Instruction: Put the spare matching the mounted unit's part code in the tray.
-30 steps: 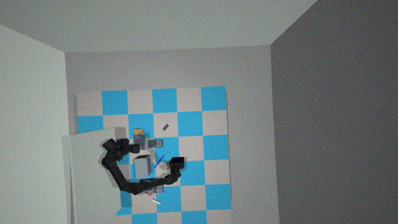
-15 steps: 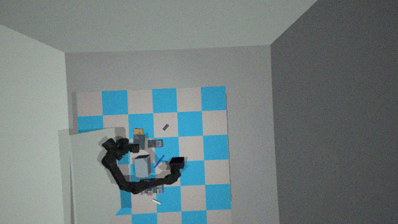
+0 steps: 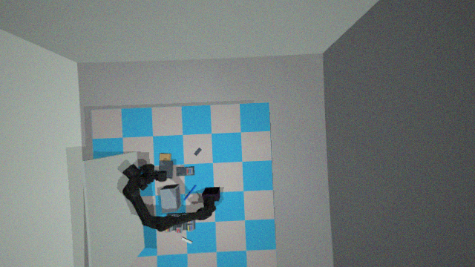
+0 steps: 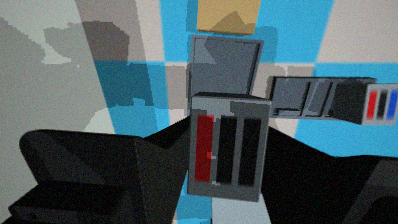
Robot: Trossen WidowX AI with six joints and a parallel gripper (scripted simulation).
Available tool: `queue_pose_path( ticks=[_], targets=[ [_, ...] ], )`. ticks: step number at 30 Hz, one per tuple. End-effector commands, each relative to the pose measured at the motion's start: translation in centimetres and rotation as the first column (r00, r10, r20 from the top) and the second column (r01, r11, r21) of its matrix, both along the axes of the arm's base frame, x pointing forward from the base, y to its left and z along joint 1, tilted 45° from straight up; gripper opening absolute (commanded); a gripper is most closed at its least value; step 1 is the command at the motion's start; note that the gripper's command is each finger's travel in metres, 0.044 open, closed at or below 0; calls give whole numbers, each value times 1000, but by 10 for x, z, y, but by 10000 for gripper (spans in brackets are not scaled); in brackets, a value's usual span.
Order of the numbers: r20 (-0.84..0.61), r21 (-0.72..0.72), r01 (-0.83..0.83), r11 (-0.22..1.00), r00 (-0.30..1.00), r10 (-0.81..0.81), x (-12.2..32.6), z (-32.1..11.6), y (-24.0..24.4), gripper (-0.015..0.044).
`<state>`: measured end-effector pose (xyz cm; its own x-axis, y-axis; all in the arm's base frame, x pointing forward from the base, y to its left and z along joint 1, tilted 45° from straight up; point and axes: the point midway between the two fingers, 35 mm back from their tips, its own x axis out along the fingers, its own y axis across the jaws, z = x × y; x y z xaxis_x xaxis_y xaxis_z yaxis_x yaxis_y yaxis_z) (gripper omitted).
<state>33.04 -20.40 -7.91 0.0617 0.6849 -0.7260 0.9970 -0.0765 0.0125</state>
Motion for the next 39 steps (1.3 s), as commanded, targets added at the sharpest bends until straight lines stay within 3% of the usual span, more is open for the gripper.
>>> queue_pose_path(
  ticks=[1,39],
  targets=[
    [-4,7,4,1000,1000,-4,1,-4,5,0],
    [-3,6,5,1000,1000,-5,6,-31,29,0]
  ],
)
